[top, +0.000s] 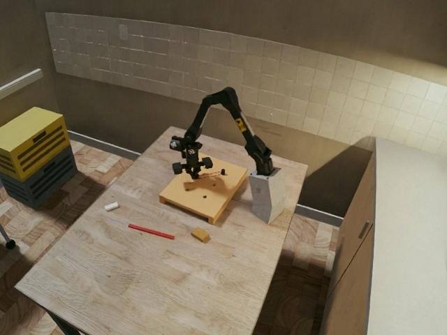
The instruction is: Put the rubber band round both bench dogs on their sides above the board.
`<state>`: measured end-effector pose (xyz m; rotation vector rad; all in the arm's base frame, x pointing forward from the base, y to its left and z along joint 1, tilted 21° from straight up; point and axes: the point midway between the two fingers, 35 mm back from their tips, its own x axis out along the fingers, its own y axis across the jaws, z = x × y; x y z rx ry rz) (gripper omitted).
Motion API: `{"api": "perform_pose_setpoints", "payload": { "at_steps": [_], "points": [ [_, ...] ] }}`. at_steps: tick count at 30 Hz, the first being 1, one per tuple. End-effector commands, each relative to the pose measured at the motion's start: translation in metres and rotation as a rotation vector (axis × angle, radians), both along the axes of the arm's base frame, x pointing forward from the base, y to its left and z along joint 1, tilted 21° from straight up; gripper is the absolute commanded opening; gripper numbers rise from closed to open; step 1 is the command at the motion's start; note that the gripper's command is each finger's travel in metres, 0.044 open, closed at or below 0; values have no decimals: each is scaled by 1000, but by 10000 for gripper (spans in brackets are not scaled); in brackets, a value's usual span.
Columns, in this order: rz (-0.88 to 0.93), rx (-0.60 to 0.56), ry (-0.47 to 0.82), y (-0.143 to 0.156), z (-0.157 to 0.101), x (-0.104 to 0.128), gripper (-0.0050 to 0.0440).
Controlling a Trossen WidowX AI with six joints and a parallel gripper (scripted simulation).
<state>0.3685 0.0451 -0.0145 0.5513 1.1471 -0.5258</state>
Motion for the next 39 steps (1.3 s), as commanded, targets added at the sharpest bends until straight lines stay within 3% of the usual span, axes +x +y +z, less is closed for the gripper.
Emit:
{"api": "perform_pose_setpoints", "payload": {
  "at_steps": [1,21,22,25,35,39],
  "points": [
    [5,13,-31,3,8,5,-50],
    [-2,6,-34,0,9,6,-50],
    [0,9,-36,1,9,7,24],
    [9,17,-39,4,8,10,80],
    [16,25,-40,6,5,14,80],
    [10,23,-58,6,19,11,80]
  ]
}}
